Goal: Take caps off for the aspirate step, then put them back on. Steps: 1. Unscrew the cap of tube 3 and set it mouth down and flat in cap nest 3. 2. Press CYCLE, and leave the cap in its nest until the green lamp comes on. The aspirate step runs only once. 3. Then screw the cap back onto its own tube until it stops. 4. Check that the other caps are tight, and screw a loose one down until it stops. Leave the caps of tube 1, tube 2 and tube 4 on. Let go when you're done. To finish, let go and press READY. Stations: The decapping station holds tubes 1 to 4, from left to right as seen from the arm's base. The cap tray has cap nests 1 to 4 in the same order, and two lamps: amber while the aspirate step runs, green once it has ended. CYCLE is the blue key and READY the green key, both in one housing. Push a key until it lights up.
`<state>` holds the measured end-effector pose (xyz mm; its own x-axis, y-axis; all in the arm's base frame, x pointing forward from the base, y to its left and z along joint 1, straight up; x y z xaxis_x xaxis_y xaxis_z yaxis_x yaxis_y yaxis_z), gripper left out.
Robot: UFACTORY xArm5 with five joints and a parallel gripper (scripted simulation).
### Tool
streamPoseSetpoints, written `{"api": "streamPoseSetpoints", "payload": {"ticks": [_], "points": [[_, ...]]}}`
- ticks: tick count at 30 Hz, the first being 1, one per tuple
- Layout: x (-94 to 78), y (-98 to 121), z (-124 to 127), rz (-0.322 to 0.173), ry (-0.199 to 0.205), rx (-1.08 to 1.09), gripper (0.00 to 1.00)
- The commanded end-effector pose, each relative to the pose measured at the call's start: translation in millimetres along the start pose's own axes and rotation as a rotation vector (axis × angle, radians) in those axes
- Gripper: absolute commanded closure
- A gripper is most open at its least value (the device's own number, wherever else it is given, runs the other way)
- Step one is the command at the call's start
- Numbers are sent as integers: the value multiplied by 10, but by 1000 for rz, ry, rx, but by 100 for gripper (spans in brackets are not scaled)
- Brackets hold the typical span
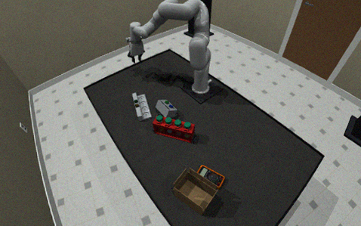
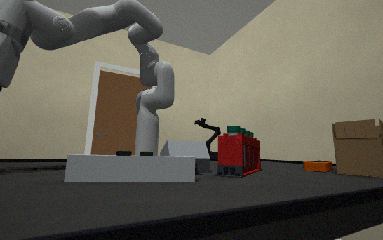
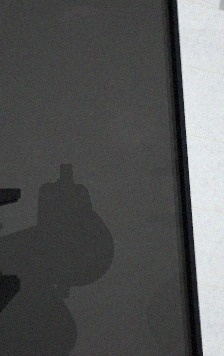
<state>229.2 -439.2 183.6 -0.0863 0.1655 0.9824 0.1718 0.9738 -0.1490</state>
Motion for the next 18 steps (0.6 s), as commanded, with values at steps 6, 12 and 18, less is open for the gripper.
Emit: {"api": "streamPoseSetpoints", "payload": {"ticks": [6,12,18], "points": [[53,309,-290,-25,-12,52,54],[72,468,-411,-25,-12,52,54],[103,709,-576,-45,-13,97,54]]}}
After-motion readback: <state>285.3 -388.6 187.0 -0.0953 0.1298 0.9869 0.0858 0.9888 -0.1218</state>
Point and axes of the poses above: the point where the finger pads meet when closed, its own x axis back along the fingers, its own z axis across the jaws, y = z × x, the point moved 4 cm from there along x, back along the fingers, and after that the axes turned 5 degrees about -x, right-handed, at the moved point
